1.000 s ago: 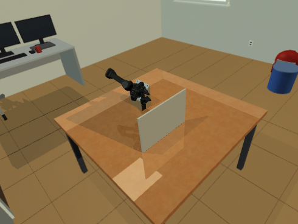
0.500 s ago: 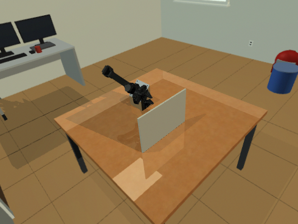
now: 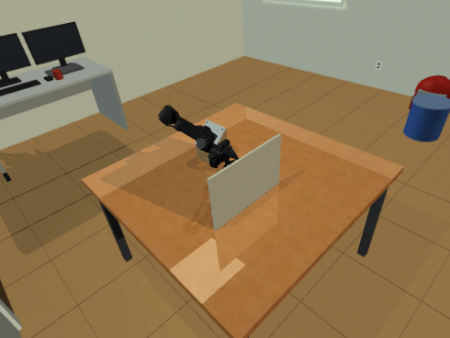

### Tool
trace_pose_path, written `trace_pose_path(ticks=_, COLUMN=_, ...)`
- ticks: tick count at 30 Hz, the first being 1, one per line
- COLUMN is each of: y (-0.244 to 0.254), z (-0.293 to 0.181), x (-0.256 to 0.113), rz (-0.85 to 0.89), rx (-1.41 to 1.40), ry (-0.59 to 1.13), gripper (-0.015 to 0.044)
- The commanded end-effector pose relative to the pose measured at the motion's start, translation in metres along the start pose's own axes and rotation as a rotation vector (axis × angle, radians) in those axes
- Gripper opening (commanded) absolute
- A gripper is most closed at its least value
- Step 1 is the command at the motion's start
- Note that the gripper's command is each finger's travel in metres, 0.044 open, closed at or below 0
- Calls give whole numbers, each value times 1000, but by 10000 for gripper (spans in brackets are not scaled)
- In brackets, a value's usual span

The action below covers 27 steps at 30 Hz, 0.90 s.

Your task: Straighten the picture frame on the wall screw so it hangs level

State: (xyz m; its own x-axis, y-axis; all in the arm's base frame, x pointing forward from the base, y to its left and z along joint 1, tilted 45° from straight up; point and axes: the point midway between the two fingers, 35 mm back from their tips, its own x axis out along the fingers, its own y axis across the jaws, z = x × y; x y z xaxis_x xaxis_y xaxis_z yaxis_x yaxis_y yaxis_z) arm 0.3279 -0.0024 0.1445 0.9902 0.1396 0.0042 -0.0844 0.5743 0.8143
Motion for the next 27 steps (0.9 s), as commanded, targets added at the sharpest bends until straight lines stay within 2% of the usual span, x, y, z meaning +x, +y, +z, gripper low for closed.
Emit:
trace_pose_path(ticks=1, y=-1, z=2, x=3, rz=13, rx=-1, ry=-7, gripper=260)
trace_pose_path(ticks=13, y=-1, z=2, x=4, rz=13, rx=-1, ry=-7, gripper=260)
trace_pose_path(ticks=27, y=0, z=3, x=26, rz=14, rx=-1, ry=-8, gripper=260)
